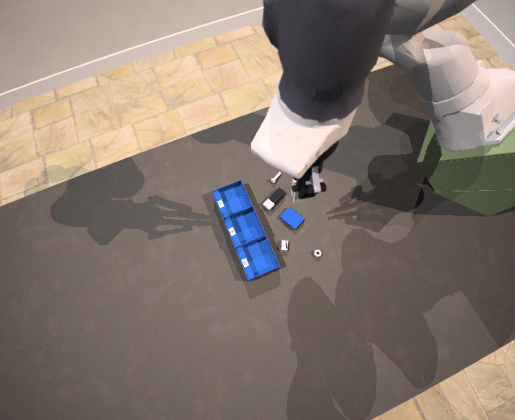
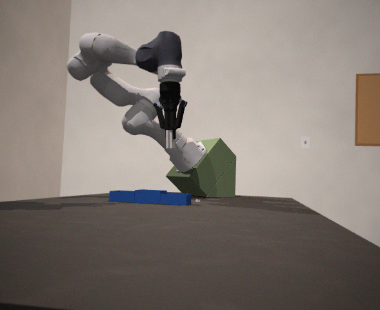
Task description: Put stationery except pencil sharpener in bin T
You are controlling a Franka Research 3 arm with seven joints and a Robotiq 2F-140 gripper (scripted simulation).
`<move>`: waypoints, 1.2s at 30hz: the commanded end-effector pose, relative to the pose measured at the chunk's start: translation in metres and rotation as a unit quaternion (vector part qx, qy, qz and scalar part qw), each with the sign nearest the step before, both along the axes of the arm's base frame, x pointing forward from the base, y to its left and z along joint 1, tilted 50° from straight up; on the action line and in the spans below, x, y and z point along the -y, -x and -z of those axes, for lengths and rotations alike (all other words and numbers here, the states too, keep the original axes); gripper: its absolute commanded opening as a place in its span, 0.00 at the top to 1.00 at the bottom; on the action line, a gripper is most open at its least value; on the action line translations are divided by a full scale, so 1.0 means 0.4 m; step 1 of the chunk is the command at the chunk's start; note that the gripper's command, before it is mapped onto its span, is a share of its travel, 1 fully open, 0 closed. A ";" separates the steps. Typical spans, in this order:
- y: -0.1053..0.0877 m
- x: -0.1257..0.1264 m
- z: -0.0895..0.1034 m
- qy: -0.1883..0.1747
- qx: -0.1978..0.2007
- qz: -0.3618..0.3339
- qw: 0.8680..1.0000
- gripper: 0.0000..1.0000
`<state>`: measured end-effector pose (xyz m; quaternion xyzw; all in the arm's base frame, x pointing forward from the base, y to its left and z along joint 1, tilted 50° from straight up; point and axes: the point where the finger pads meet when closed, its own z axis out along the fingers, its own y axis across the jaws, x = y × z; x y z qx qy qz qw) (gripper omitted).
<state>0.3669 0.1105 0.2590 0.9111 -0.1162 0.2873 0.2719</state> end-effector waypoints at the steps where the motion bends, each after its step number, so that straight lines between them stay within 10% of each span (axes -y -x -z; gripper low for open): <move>1: 0.002 0.017 -0.013 0.052 -0.032 -0.049 0.997 0.95; 23: 0.002 0.017 -0.013 0.078 -0.049 -0.074 0.993 0.95; 36: -0.155 0.176 -0.066 0.110 -0.088 -0.119 0.983 0.95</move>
